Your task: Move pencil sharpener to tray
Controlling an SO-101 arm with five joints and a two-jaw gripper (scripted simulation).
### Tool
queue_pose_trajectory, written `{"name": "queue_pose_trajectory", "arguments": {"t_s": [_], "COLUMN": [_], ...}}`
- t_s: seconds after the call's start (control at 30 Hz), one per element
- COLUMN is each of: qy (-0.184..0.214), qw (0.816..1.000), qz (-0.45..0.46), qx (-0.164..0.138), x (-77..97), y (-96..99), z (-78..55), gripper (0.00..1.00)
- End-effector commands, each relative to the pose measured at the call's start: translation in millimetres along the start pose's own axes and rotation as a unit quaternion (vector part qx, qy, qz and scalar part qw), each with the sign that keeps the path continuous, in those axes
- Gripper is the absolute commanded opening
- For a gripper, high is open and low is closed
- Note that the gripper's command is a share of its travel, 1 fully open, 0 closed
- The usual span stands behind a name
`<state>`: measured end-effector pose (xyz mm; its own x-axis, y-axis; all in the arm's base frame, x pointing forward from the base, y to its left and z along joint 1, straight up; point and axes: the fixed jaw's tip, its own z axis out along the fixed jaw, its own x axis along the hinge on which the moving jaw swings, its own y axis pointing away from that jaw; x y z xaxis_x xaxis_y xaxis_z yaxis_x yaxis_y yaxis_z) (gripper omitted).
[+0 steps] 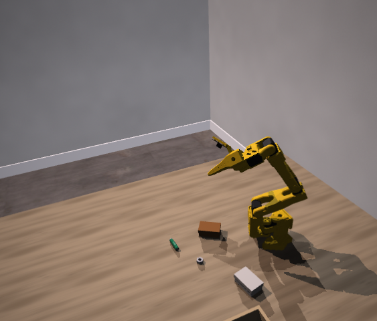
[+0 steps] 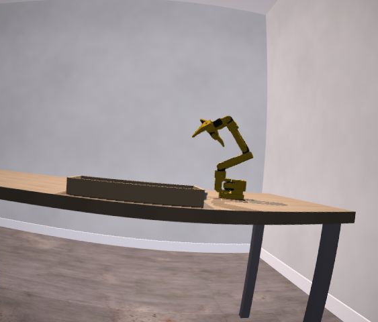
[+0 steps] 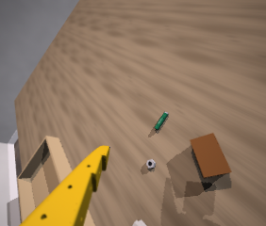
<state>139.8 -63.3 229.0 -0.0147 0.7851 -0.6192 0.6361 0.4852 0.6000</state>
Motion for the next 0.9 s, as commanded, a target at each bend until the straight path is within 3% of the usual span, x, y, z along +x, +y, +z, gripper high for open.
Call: {"name": "queue_pose_trajectory", "arguments": {"t_s": [0.0, 0.43, 0.87], "qy": [0.010, 0.029, 0.058], "qw": [1.000, 0.995, 0.974], "qz": [-0.022, -0.098, -0.217], "qx": [-0.001, -0.003, -0.011], "x": [2.3, 8.0, 17.5], "y": [1.5, 3.6, 6.7], "z": [2.0, 6.1, 12.0], "gripper": [0.99, 0.97, 0.94]}}
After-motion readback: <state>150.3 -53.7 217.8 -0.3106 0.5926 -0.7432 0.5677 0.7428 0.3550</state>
